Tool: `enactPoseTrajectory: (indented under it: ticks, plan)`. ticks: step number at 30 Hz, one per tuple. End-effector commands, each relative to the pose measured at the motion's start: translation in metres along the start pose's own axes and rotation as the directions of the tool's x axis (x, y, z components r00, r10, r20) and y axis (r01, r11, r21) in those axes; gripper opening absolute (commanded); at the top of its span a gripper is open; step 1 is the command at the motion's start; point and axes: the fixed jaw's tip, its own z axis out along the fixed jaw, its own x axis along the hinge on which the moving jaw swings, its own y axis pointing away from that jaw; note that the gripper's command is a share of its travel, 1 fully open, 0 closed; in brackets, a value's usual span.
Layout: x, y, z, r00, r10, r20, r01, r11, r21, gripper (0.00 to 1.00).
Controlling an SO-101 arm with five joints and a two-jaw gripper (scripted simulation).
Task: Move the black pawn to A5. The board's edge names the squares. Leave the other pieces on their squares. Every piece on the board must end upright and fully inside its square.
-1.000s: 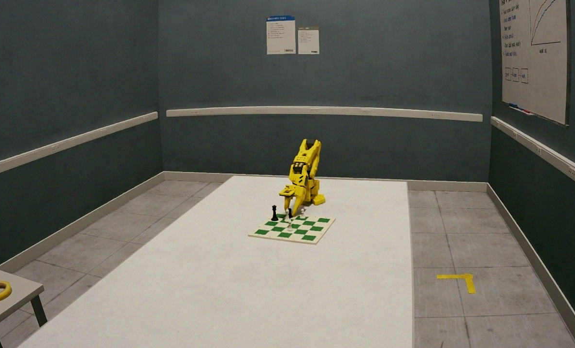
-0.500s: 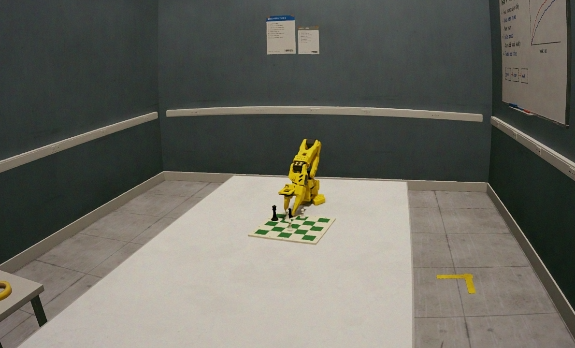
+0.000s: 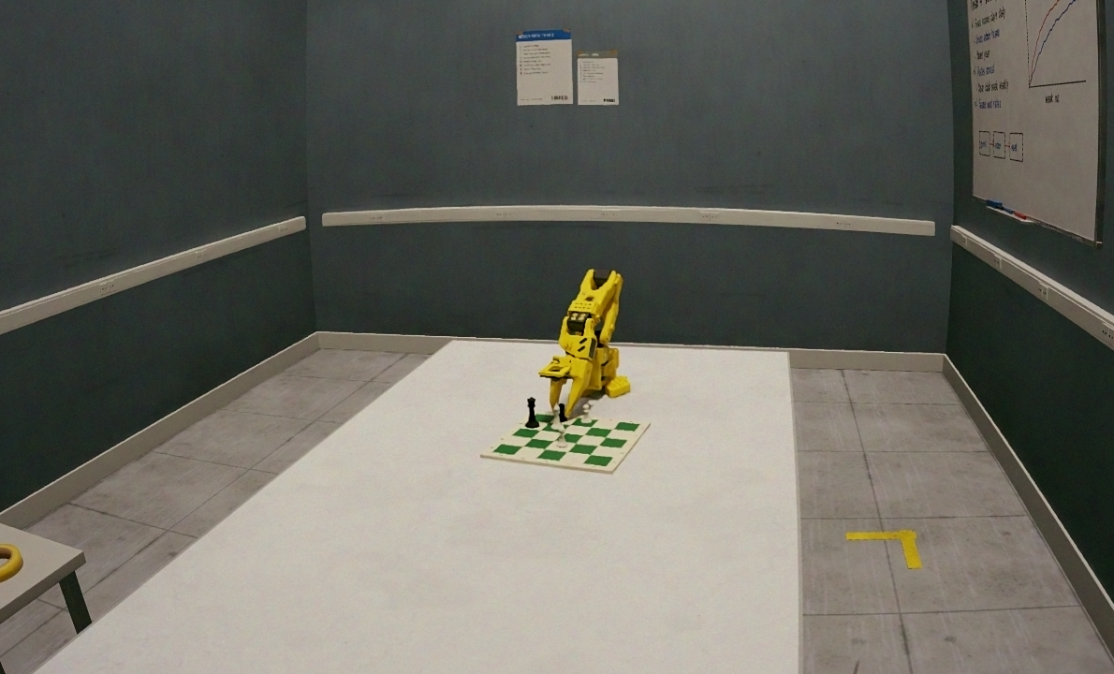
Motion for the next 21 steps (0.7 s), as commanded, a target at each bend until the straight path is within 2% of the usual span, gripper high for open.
enactPoseTrajectory:
  ticks: [1, 11, 21]
  plan:
    - [-0.0024, -0.0015, -0.0012, 1.000, 0.011, 0.005, -0.011, 1.000, 0.004, 0.09]
    - [-0.0024, -0.0015, -0.0012, 1.000, 0.011, 0.005, -0.011, 1.000, 0.004, 0.09]
    - [-0.0024, -0.0015, -0.0012, 1.000, 0.011, 0.005, -0.011, 1.000, 0.004, 0.04]
